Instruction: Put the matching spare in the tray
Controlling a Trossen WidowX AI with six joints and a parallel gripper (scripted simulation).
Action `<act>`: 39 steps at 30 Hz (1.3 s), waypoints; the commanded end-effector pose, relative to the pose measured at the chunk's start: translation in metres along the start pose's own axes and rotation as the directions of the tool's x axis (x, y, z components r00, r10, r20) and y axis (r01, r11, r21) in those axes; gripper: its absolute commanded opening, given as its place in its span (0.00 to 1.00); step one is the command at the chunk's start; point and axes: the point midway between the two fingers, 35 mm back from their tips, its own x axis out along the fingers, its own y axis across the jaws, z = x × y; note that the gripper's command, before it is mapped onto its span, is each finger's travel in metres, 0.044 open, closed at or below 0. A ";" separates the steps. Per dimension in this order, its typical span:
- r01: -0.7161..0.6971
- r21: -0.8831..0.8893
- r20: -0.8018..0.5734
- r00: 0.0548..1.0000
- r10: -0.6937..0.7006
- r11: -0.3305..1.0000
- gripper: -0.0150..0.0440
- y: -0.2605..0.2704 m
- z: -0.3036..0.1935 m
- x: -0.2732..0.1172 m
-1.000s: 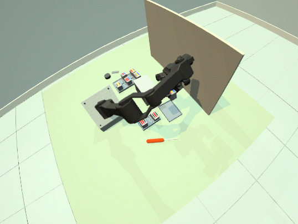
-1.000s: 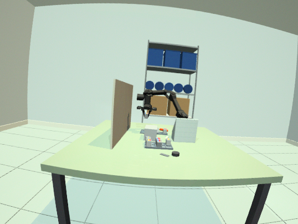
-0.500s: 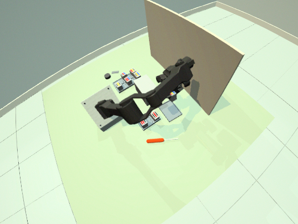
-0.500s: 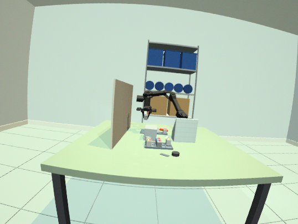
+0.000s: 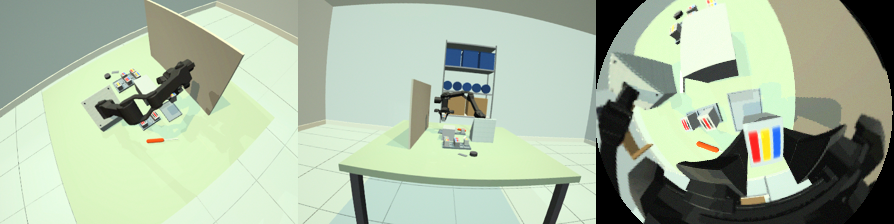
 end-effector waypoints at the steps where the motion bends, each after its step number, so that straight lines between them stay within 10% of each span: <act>1: -0.003 -0.006 0.001 1.000 0.003 1.000 0.25 0.001 0.001 0.005; 39: -0.002 -0.005 0.000 1.000 0.002 1.000 0.25 0.000 0.000 0.040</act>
